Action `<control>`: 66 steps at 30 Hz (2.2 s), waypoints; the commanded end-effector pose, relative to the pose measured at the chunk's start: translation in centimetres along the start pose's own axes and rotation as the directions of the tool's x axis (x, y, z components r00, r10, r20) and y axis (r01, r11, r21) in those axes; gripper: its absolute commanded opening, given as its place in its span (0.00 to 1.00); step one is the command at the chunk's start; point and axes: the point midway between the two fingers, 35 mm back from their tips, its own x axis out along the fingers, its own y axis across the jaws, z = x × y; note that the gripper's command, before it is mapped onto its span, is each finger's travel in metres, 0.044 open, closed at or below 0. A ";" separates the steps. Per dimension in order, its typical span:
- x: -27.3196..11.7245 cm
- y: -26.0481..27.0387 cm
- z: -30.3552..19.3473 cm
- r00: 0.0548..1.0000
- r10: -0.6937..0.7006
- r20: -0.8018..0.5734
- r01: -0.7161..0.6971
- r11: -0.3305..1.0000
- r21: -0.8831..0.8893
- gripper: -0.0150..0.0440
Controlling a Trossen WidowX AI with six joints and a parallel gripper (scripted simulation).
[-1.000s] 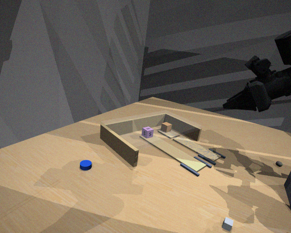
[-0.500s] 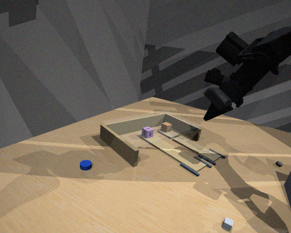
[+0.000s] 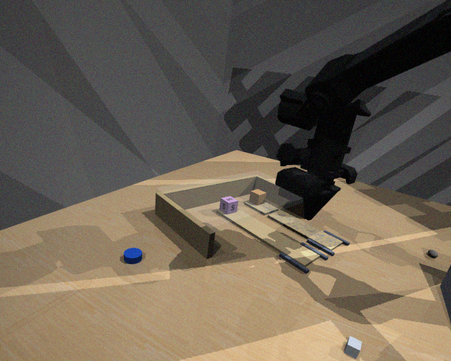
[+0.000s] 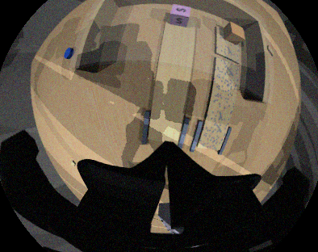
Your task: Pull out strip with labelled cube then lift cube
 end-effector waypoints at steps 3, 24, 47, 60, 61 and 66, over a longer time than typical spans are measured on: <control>0.3 0.2 -0.1 0.999 -0.015 -0.036 0.015 1.000 0.005 0.25; 3.6 0.2 -0.1 0.999 -0.015 -0.036 0.016 1.000 0.005 0.25; 7.2 0.3 -0.7 0.999 -0.012 -0.038 0.012 1.000 0.005 0.25; 7.2 0.3 -0.7 0.999 -0.012 -0.038 0.012 1.000 0.005 0.25; 7.2 0.3 -0.7 0.999 -0.012 -0.038 0.012 1.000 0.005 0.25; 7.3 0.3 -0.7 0.999 -0.012 -0.038 0.012 1.000 0.005 0.25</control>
